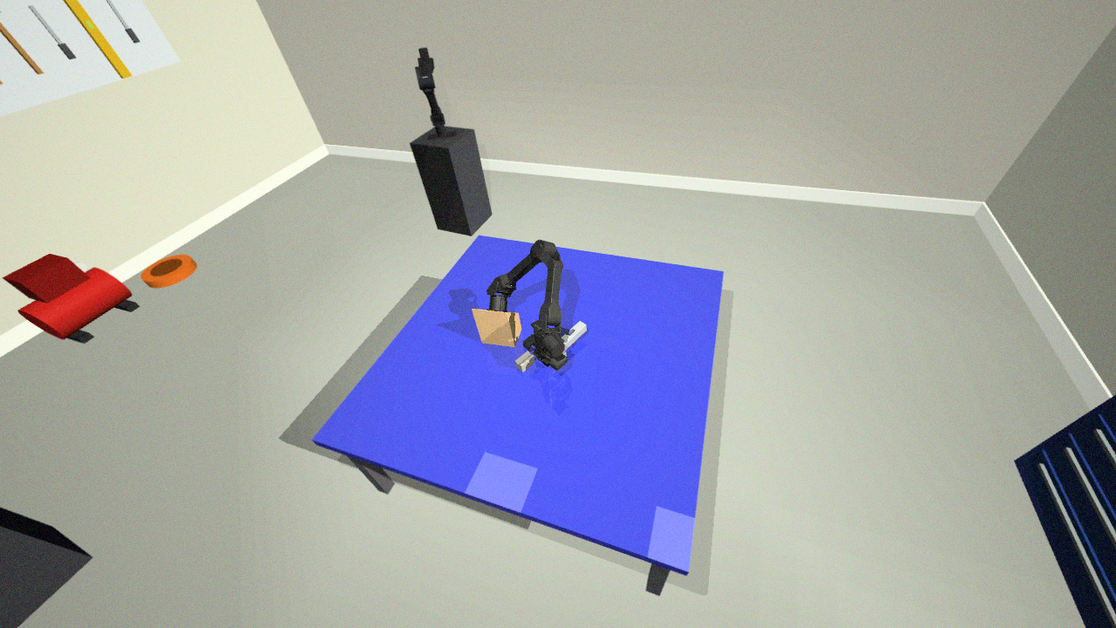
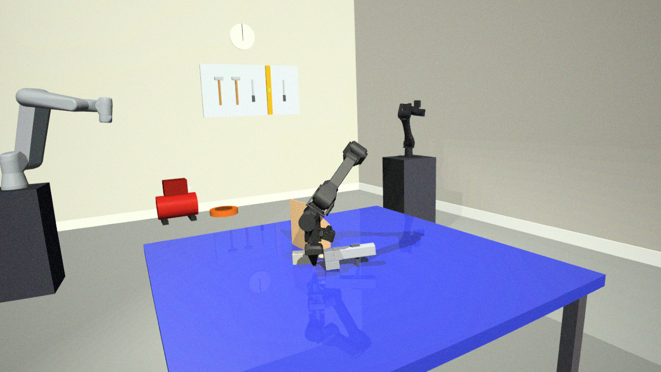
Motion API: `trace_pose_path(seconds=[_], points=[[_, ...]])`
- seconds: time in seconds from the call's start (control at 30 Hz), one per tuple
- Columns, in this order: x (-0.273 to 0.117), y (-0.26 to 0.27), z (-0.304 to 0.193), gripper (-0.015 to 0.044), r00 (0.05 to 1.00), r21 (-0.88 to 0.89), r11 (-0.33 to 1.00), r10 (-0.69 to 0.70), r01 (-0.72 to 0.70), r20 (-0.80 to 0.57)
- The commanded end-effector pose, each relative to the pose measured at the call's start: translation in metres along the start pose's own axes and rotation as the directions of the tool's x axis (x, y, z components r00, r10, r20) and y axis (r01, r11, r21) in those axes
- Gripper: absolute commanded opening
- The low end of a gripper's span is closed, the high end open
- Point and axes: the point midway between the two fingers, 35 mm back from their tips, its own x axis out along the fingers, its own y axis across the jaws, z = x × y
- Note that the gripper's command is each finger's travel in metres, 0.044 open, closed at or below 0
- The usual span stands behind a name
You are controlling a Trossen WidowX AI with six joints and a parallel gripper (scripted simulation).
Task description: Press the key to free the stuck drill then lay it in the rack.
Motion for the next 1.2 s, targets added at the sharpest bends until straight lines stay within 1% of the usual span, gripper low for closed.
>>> trace_pose_path(seconds=[0.0, 0.63, 0.67, 1.17], points=[[0.000, -0.001, -0.006, 0.0000, 1.000, -0.004, 1.000, 0.000, 0.000, -0.004], [0.001, -0.003, -0.037, 0.0000, 1.000, -0.004, 1.000, -0.001, 0.001, -0.007], [0.002, -0.001, -0.031, 0.0026, 1.000, 0.002, 1.000, 0.001, -0.001, -0.002], [0.002, -0.001, -0.027, 0.0420, 1.000, -0.004, 1.000, 0.000, 0.000, -0.006]])
